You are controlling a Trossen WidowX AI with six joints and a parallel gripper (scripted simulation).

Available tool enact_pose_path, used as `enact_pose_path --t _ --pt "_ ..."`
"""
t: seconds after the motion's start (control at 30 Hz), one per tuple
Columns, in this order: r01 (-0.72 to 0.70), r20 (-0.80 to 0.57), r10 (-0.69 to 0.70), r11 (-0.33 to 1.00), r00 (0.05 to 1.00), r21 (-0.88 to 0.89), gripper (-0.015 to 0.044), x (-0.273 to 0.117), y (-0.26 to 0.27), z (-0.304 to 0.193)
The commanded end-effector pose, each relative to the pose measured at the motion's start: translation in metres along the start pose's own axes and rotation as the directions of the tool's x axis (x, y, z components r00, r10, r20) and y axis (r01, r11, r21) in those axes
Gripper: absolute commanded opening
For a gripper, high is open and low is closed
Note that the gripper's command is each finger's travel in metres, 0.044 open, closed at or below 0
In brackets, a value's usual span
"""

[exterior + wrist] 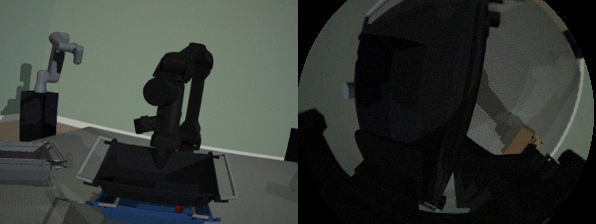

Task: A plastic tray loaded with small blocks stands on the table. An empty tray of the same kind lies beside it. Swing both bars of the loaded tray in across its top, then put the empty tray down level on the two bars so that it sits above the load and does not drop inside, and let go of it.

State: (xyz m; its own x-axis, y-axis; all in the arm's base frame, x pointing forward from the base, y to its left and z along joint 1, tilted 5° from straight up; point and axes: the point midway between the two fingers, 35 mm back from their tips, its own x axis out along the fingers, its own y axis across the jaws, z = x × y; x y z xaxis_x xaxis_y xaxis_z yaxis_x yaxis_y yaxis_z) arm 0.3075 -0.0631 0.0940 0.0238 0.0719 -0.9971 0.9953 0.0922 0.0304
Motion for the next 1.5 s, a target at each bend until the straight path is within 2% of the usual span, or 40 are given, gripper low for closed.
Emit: enact_pose_path --t 0.0,0.4,0.7,1.47 --pt "0.029 0.001 -0.029 1.000 1.000 -0.003 0.0000 0.006 -0.005 0.000" --pt "0.001 0.000 -0.001 1.000 1.000 0.000 0.0000 0.000 0.000 0.000" --pt "0.028 0.001 -0.028 1.000 1.000 -0.003 0.0000 0.014 -0.008 0.000" --pt "0.029 0.001 -0.029 1.000 1.000 -0.003 0.0000 0.014 -0.008 0.000"
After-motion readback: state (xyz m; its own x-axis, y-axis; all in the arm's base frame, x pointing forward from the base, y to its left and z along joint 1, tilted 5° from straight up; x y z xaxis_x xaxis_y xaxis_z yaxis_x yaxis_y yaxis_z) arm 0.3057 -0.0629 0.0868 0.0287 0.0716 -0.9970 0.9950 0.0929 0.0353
